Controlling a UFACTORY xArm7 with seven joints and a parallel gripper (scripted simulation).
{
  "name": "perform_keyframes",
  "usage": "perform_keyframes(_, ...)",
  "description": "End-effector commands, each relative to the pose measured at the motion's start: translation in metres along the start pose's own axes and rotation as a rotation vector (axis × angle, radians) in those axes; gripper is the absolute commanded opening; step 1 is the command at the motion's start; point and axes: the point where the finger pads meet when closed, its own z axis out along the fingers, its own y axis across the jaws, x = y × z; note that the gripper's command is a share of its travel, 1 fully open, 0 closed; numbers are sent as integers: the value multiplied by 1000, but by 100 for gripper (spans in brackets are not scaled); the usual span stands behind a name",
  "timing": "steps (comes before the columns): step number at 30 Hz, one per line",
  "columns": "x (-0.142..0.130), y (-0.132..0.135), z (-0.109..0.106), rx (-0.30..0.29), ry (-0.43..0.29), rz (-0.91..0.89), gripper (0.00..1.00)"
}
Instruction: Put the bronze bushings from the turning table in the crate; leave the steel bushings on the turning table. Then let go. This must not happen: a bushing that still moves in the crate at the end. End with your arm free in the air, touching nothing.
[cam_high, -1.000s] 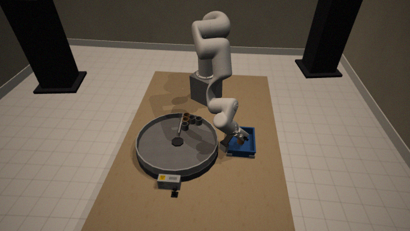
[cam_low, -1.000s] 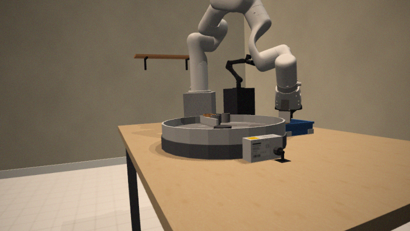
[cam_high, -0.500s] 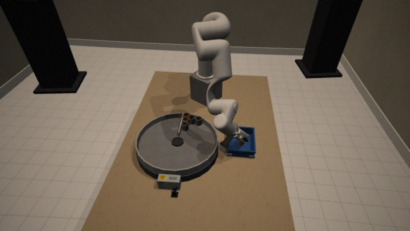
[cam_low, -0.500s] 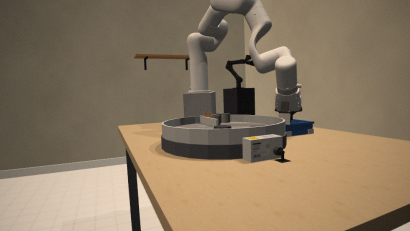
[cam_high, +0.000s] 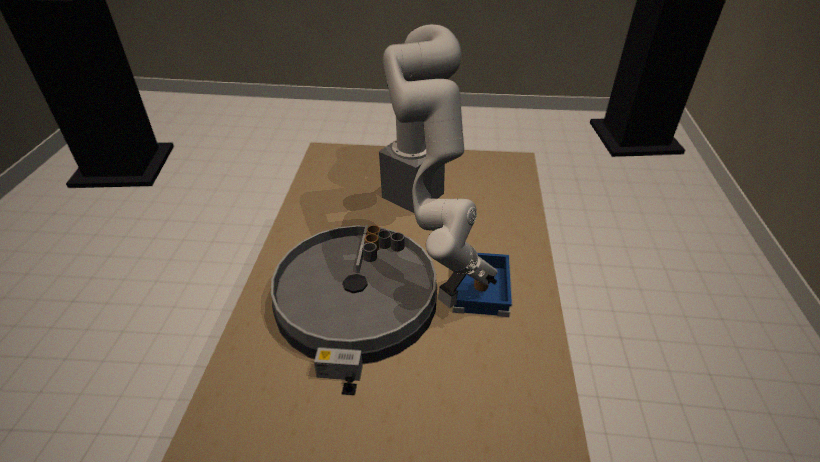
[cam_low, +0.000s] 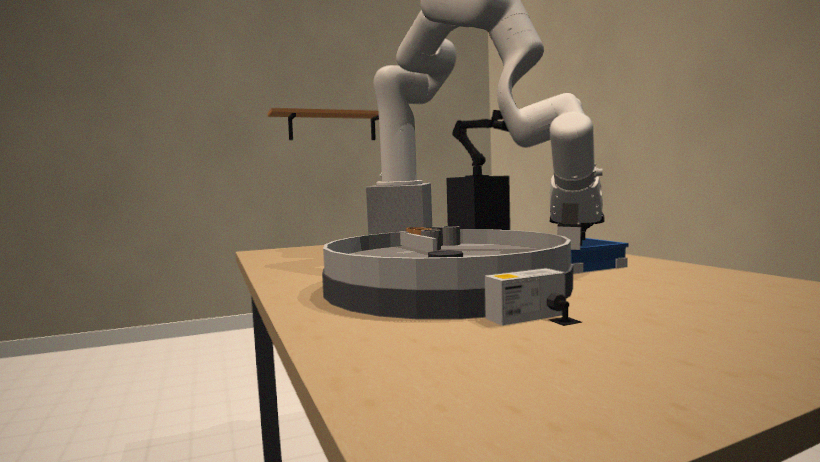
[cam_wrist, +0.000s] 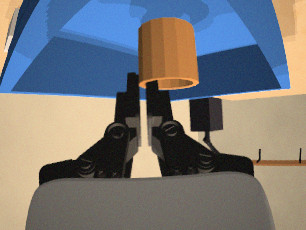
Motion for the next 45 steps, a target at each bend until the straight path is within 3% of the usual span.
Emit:
perform_keyframes(1, 0, -2, -1, 3, 2, -2, 0)
perform_keyframes(34, 3, -2, 2, 3, 2, -2, 0)
perform_keyframes(35, 3, -2, 2, 3, 2, -2, 12)
perform_keyframes(45, 3, -2, 2, 3, 2, -2, 12)
